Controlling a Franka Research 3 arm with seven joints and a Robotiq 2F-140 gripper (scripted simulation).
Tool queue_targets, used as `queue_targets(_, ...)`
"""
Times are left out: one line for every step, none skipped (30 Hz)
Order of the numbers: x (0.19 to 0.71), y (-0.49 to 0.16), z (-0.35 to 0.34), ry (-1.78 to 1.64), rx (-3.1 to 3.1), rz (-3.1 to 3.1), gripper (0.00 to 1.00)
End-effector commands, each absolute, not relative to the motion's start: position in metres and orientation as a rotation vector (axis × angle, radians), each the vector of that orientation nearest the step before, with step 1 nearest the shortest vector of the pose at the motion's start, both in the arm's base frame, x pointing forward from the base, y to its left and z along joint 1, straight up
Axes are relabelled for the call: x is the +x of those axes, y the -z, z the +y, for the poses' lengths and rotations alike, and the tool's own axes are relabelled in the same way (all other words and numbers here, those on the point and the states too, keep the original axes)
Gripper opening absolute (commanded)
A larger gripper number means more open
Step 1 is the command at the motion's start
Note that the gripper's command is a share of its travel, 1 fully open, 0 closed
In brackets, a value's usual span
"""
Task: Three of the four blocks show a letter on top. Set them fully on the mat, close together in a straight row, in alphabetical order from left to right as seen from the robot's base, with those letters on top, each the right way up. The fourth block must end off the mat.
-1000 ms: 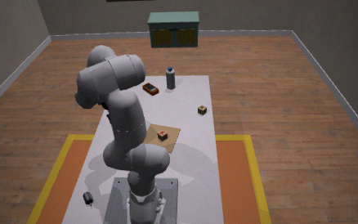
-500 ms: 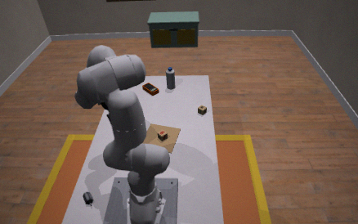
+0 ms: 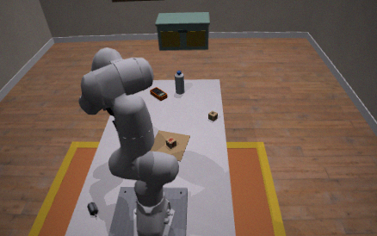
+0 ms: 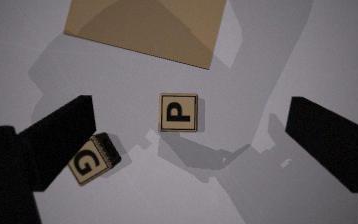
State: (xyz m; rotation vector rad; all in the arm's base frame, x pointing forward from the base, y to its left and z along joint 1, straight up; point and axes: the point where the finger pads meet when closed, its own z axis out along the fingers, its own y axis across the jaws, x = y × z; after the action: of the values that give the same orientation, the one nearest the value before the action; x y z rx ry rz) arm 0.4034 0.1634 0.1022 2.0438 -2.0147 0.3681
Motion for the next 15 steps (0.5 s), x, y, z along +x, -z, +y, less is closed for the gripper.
queue_targets(0.404,-0.103,0.163,-0.366,2.048,-2.015,1.0)
queue_targets(0.404,-0.103,0.163,-0.366,2.048,-2.015,1.0)
queue_targets(0.404,-0.103,0.163,-0.366,2.048,-2.015,1.0)
queue_targets(0.404,-0.103,0.163,-0.366,2.048,-2.015,1.0)
queue_targets(0.404,-0.103,0.163,-0.366,2.048,-2.015,1.0)
queue_targets(0.404,-0.103,0.163,-0.366,2.048,-2.015,1.0)
queue_targets(0.404,-0.103,0.163,-0.366,2.048,-2.015,1.0)
queue_targets(0.404,-0.103,0.163,-0.366,2.048,-2.015,1.0)
queue_targets(0.404,-0.103,0.163,-0.366,2.048,-2.015,1.0)
queue_targets(0.404,-0.103,0.163,-0.366,2.048,-2.015,1.0)
queue_targets(0.404,-0.103,0.163,-0.366,2.048,-2.015,1.0)
queue_targets(0.404,-0.103,0.163,-0.366,2.048,-2.015,1.0)
queue_targets(0.404,-0.103,0.163,-0.366,2.048,-2.015,1.0)
queue_targets(0.405,-0.103,0.161,-0.367,2.048,-2.015,1.0)
queue_targets(0.41,-0.103,0.149,-0.367,2.047,-2.015,1.0)
